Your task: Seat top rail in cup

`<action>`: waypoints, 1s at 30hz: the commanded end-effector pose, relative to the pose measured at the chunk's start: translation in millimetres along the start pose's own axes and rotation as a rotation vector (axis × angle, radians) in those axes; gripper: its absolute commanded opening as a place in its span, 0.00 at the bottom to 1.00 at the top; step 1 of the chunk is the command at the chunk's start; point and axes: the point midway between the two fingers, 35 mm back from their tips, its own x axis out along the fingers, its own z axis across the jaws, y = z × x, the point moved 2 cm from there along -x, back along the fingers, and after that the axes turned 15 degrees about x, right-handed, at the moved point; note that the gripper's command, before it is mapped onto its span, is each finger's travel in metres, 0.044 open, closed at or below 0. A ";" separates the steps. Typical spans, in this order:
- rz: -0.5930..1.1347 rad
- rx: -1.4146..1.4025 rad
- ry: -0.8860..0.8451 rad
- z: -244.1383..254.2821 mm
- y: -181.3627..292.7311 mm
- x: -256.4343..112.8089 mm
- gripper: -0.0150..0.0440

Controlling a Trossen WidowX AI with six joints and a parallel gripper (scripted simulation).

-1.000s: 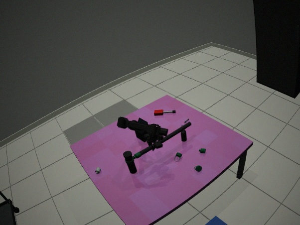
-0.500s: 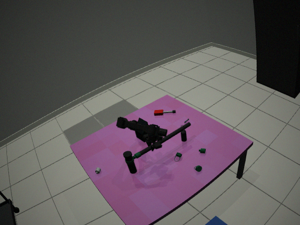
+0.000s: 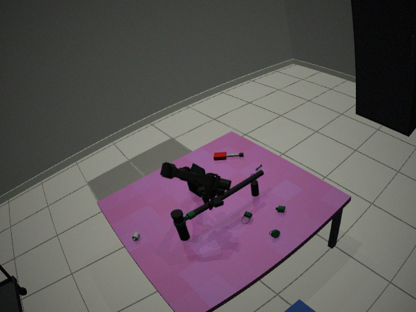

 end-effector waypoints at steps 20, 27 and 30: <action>-0.002 0.000 0.002 0.6 -2.7 -4.2 0.79; -0.012 -0.002 0.010 5.6 -16.8 -30.1 1.00; -0.014 -0.002 0.015 9.0 -22.9 -42.8 1.00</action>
